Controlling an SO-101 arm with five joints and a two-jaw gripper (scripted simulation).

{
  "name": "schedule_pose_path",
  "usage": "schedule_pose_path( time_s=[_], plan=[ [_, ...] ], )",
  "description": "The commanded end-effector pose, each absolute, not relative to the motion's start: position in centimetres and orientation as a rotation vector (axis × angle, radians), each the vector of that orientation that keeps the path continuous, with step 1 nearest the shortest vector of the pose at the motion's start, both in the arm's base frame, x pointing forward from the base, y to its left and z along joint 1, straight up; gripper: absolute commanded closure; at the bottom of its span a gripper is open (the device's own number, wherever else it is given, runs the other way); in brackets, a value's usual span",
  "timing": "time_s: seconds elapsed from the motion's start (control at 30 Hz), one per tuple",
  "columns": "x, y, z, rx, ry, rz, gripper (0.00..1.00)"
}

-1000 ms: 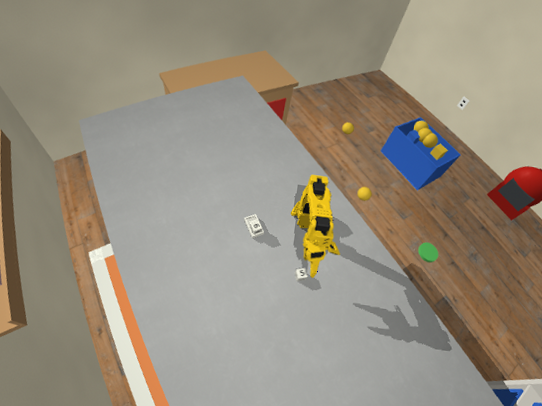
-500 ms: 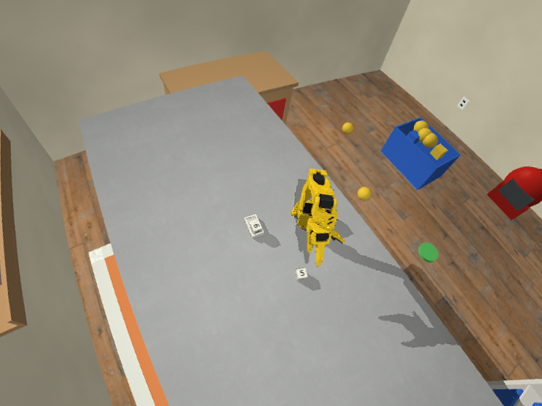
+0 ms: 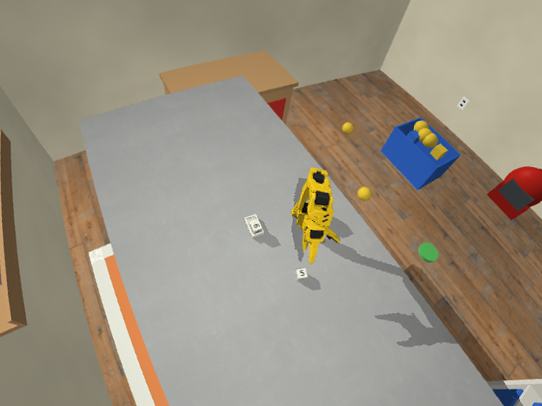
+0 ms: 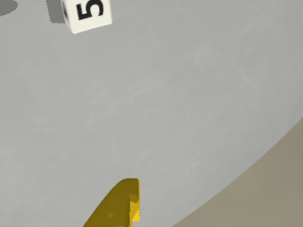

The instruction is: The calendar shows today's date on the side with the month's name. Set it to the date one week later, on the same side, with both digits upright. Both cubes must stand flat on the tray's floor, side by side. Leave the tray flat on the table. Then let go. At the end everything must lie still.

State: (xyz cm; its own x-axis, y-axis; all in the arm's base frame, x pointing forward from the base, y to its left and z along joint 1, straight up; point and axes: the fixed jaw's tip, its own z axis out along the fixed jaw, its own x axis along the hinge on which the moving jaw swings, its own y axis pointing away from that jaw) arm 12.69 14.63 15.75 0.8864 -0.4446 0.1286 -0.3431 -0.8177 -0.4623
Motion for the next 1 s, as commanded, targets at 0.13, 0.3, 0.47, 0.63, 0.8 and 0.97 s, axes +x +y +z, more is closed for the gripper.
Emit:
schedule_pose_path(
  time_s=[0.13, 0.3, 0.47, 0.63, 0.8, 0.97],
  plan=[
    [14.7, 11.7, 16.2, -2.507, 0.854, -0.394, 0.65],
    [16.2, 8.0, 15.7, -2.390, 1.182, -0.450, 0.65],
    [16.8, 4.0, 15.0, -2.221, 1.514, -0.506, 0.65],
    [16.7, 1.2, 14.5, -2.074, 1.738, -0.545, 0.65],
    [16.3, -0.9, 14.1, -1.947, 1.900, -0.573, 0.65],
    [15.9, -2.3, 13.8, -1.851, 2.008, -0.593, 0.65]
  ],
)
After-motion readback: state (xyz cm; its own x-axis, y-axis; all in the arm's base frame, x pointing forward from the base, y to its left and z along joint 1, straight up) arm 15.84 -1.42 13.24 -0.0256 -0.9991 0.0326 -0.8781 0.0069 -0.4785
